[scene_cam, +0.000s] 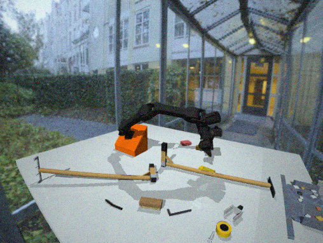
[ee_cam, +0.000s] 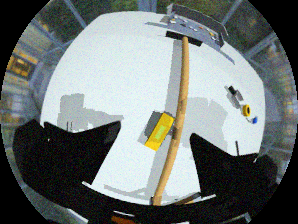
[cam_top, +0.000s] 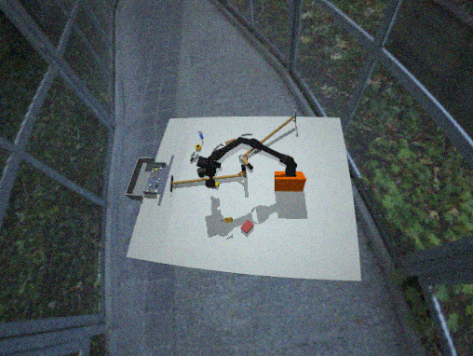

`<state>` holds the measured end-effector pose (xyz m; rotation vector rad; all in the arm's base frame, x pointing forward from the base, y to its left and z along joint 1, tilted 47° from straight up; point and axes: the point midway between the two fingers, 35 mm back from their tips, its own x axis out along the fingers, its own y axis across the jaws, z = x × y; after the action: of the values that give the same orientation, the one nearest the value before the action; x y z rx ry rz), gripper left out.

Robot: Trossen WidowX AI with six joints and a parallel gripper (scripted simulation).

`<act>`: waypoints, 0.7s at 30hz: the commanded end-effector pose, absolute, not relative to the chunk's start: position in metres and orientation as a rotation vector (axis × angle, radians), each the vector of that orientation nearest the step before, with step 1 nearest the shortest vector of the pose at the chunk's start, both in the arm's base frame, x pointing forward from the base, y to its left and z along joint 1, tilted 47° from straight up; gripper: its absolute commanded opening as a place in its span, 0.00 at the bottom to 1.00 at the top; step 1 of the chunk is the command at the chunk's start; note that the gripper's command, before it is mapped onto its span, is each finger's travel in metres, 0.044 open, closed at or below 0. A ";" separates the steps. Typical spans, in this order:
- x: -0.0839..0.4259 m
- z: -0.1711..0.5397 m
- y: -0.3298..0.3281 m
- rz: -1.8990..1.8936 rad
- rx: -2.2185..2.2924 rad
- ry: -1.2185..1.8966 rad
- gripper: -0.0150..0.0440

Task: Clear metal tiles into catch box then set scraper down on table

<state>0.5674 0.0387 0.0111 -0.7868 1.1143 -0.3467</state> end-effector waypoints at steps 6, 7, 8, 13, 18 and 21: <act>0.556 0.031 0.049 -0.335 -0.784 1.093 1.00; 0.555 0.033 0.050 -0.334 -0.784 1.091 1.00; 0.553 0.036 0.050 -0.334 -0.784 1.089 1.00; 0.544 0.046 0.054 -0.331 -0.786 1.081 1.00; 0.534 0.056 0.057 -0.328 -0.787 1.072 1.00; 0.528 0.062 0.058 -0.326 -0.788 1.067 1.00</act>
<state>0.5333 0.0548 0.0561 -0.7885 1.0769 -0.3257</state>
